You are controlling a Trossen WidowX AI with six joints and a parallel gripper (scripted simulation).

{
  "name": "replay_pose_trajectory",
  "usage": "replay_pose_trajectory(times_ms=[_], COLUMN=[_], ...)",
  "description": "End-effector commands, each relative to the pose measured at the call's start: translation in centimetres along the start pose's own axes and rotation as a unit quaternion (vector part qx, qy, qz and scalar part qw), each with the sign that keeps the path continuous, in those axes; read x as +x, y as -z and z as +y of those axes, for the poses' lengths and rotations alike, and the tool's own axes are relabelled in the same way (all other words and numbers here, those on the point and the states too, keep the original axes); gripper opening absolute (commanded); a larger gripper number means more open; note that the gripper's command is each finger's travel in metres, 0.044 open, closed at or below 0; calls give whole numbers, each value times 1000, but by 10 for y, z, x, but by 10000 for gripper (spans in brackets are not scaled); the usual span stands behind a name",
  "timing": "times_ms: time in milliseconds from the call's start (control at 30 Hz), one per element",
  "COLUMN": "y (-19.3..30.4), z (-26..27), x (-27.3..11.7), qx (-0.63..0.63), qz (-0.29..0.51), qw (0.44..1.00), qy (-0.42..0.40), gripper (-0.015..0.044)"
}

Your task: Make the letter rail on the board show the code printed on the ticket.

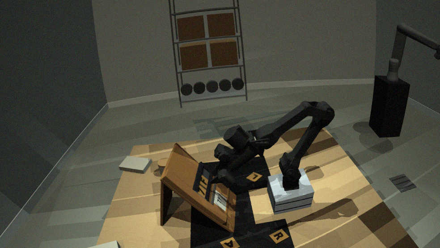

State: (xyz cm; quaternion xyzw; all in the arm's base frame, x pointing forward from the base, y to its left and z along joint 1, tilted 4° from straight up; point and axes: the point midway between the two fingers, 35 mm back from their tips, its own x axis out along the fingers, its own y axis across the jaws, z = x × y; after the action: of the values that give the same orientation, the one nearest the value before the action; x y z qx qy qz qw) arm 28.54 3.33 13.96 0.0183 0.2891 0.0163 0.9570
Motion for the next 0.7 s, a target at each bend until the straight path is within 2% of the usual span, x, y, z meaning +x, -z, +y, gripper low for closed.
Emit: replay_pose_trajectory(times_ms=[0, 533, 667], y=[-2, -5, -3], z=[-1, -2, -3], x=[-2, -6, -5], qx=[2, 2, 3], qz=[-4, -4, -1], qw=[1000, 1000, 1000], qy=[1, 1, 4], gripper=[295, 295, 190])
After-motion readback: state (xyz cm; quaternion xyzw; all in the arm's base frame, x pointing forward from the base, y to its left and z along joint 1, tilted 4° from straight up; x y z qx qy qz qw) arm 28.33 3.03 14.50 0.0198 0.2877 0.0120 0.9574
